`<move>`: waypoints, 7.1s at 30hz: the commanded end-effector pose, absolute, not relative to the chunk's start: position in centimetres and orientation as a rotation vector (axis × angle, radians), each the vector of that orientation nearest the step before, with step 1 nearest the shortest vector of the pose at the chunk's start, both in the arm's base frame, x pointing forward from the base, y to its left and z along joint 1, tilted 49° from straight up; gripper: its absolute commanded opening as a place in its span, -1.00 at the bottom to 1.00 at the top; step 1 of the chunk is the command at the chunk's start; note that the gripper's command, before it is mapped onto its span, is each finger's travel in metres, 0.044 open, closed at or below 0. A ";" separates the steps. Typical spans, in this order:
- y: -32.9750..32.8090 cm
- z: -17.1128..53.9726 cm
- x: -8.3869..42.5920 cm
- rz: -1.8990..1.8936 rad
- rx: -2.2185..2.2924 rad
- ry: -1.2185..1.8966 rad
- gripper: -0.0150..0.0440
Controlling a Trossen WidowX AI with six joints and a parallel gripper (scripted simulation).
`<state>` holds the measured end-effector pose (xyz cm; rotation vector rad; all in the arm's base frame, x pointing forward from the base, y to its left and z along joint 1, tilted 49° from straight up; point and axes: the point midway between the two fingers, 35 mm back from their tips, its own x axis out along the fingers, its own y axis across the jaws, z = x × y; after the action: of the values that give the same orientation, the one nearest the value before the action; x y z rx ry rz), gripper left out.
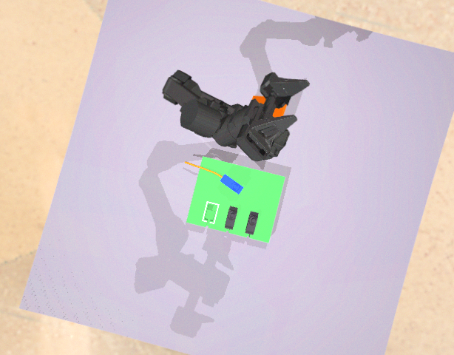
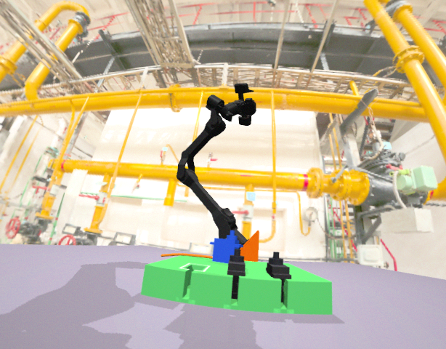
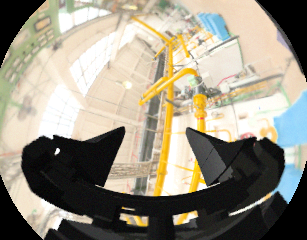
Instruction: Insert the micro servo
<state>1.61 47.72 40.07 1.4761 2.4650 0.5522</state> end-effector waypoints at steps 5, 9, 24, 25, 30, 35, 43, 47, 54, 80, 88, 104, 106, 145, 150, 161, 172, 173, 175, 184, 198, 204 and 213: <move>48.4 34.9 6.1 0.260 1.618 2.304 1.00; 48.3 32.2 8.4 0.109 1.679 2.208 1.00; 44.3 22.0 16.4 -0.412 1.789 1.788 1.00; 43.8 21.4 16.8 -0.444 1.790 1.757 1.00; 41.3 18.3 18.9 -0.598 1.782 1.605 1.00; 38.3 15.5 20.6 -0.745 1.755 1.451 1.00; 32.7 11.6 22.6 -0.958 1.670 1.206 1.00; 29.6 10.1 23.3 -1.054 1.610 1.086 1.00; 24.0 8.2 23.8 -1.203 1.475 0.886 1.00; 5.5 9.6 21.1 -1.522 0.777 0.359 1.00; 4.7 9.0 21.2 -1.522 0.772 0.357 1.00; 2.6 7.2 21.4 -1.522 0.772 0.356 1.00; 2.4 7.0 21.4 -1.522 0.772 0.356 1.00; 3.8 9.0 20.4 -1.523 0.771 0.356 -0.49; 3.6 9.2 20.2 -1.523 0.771 0.356 -0.49; 4.3 8.6 22.3 -1.522 0.773 0.356 -0.49; 4.1 9.0 24.0 -1.522 0.773 0.355 -0.49; 3.7 9.4 24.1 -1.522 0.773 0.355 -0.49; 3.0 10.3 24.2 -1.522 0.773 0.355 -0.49; 2.4 11.0 24.3 -1.497 0.706 0.416 -0.49; 2.4 11.0 24.3 -1.325 0.321 0.747 -0.49; 2.4 11.0 24.3 -1.234 0.154 0.878 -0.49; 2.4 11.0 24.3 -1.081 -0.097 1.058 -0.49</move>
<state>24.16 2.31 10.85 -0.0305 1.0149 -1.1287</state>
